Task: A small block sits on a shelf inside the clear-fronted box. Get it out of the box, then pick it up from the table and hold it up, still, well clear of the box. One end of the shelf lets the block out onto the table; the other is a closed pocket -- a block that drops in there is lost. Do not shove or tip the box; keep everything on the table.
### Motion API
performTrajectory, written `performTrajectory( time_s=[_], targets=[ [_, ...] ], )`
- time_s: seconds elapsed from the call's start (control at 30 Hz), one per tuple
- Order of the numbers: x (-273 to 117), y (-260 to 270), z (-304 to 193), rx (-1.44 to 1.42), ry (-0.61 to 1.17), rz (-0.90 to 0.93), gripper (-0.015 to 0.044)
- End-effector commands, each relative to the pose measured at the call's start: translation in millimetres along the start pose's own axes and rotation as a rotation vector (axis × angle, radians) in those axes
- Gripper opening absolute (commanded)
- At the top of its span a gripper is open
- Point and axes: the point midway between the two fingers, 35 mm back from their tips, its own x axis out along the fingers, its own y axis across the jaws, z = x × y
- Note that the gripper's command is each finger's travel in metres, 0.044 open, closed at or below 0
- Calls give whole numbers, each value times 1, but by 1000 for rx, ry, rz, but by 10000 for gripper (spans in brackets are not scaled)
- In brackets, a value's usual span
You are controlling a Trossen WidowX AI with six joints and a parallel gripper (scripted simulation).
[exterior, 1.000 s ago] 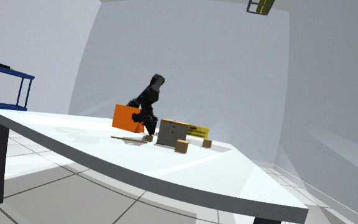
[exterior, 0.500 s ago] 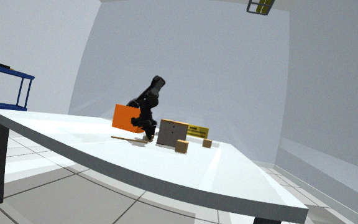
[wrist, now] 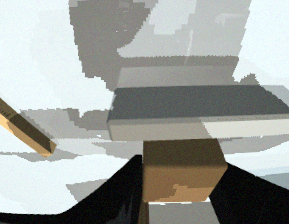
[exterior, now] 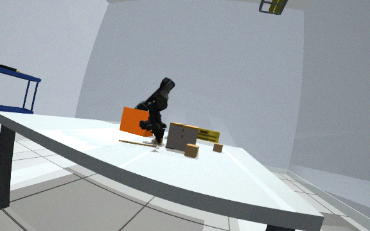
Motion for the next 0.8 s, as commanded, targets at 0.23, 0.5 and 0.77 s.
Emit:
performTrajectory(
  time_s=[0.23, 0.5, 0.77],
  targets=[
    [-53, 2, -23, -12, 2, 16, 0],
    [-73, -9, -26, 69, 3, 55, 0],
    [-99, -25, -28, 189, 11, 113, 0]
  ],
)
